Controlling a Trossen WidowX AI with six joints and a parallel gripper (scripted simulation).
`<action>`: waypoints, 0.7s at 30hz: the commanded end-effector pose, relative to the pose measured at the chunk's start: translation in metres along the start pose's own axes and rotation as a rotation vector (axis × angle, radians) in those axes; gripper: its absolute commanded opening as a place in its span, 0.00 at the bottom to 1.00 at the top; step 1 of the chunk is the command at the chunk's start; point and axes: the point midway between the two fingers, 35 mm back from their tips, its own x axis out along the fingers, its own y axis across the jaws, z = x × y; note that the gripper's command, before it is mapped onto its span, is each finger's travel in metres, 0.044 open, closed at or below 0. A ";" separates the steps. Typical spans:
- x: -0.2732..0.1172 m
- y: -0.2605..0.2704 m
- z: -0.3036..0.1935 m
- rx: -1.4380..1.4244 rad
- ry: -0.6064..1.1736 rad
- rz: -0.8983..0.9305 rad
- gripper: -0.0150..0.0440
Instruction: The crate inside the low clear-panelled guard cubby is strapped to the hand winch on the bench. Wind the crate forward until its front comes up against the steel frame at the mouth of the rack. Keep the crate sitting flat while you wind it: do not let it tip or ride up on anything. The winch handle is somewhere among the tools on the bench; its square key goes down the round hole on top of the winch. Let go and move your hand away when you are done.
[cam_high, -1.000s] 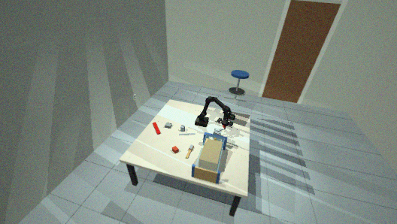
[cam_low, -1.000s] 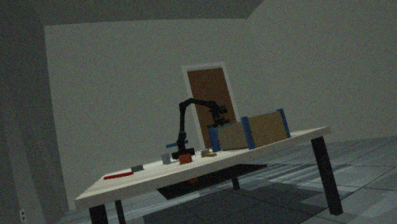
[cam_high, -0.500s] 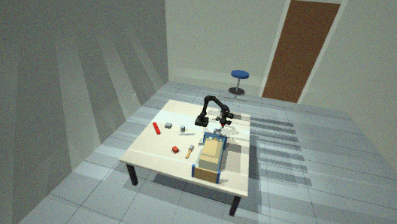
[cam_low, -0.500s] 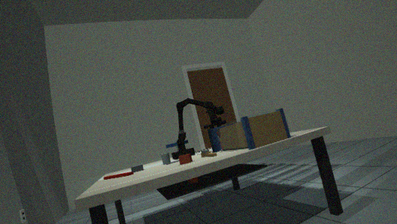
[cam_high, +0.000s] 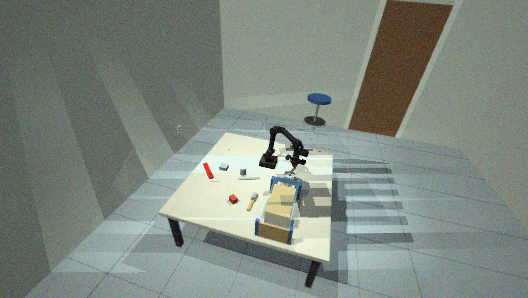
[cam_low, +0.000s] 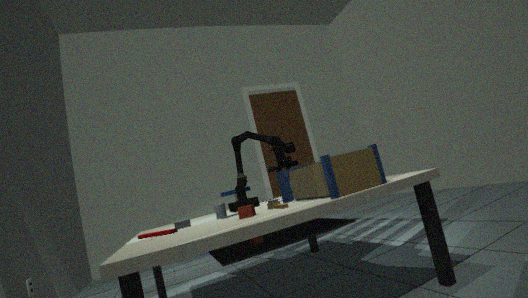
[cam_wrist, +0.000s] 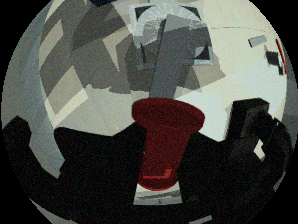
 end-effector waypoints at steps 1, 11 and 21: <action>-0.001 -0.017 -0.001 0.004 0.006 -0.032 0.25; -0.001 -0.032 0.001 0.004 0.005 -0.033 0.25; -0.001 -0.046 0.006 0.004 0.005 -0.034 0.25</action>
